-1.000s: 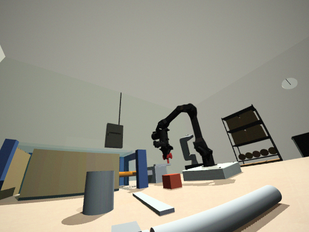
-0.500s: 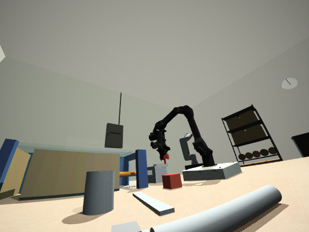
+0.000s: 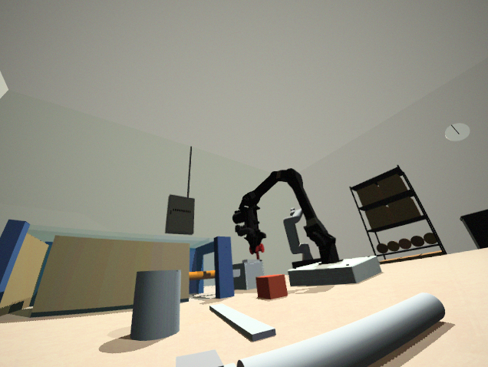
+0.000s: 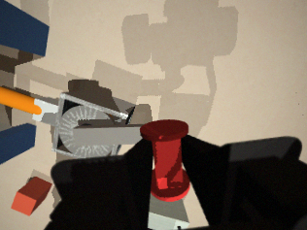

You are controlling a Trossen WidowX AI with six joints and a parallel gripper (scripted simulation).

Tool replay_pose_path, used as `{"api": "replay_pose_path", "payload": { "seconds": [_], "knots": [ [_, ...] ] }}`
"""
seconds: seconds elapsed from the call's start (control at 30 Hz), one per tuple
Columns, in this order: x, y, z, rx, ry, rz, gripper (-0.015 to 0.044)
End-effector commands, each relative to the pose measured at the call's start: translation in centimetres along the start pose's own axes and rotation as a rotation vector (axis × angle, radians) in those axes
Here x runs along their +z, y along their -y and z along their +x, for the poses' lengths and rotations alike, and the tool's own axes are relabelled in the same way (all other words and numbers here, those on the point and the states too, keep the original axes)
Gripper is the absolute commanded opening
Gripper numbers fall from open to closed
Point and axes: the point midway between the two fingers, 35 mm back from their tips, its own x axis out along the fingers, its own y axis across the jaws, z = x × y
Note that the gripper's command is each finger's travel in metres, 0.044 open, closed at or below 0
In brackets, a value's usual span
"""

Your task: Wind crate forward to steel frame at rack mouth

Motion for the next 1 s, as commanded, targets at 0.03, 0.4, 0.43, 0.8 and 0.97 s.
{"api": "replay_pose_path", "payload": {
  "seconds": [0.03, 0.4, 0.43, 0.8, 0.97],
  "knots": [
    [1.3, -0.3, 1.3, 0.007, -0.01, -0.005, 0.0],
    [2.5, -0.6, 1.3, 0.008, -0.009, -0.005, 0.0],
    [2.7, -0.6, 1.3, 0.008, -0.009, -0.005, 0.0],
    [3.2, -0.8, 1.3, 0.008, -0.008, -0.005, 0.0],
    [3.2, -0.8, 1.3, 0.008, -0.008, -0.005, 0.0]
  ]
}}
